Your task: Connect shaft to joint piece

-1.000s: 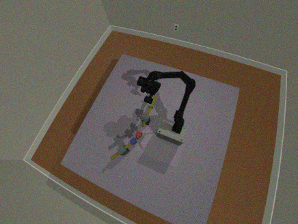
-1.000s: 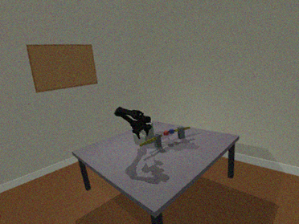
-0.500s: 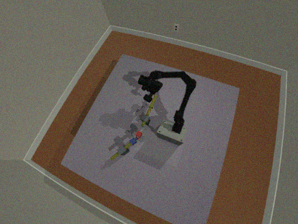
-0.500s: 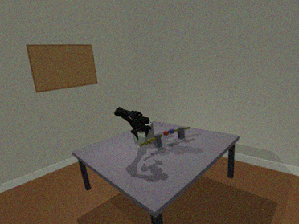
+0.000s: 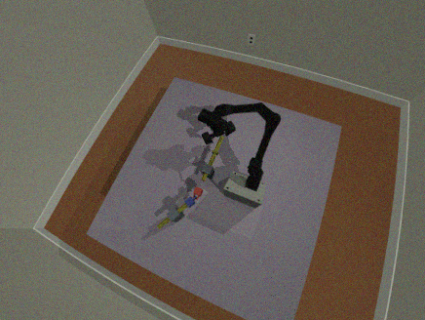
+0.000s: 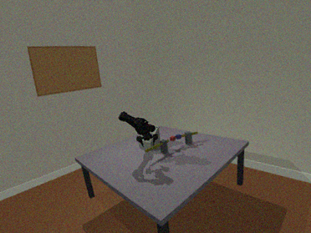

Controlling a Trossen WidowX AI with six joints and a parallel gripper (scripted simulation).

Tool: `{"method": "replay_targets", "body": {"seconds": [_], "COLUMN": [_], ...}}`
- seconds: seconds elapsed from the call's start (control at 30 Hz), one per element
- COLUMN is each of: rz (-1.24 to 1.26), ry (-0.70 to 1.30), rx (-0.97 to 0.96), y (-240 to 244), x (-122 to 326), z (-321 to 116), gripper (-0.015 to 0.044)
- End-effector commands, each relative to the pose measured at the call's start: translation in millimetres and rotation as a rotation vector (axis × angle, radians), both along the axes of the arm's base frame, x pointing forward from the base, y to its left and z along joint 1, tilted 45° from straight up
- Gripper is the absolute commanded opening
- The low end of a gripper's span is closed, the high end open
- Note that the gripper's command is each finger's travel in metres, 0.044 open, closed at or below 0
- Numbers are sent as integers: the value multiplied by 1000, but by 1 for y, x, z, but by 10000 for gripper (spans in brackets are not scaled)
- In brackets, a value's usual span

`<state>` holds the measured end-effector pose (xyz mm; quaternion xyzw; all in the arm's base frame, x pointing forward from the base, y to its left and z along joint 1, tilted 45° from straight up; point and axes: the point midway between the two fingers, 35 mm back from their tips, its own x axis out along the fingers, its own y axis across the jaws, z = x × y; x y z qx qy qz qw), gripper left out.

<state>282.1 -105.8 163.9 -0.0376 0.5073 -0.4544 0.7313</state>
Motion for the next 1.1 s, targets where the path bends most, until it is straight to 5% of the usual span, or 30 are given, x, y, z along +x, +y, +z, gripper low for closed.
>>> {"method": "replay_targets", "body": {"seconds": [0.0, 0.67, 1.07], "rz": [-106, -579, -595], "ry": [-105, -586, -602], "rx": [14, 60, 61], "y": [-5, -28, -33], "x": [-1, -1, -1], "z": [-6, -26, -31], "gripper": [440, 440, 440]}}
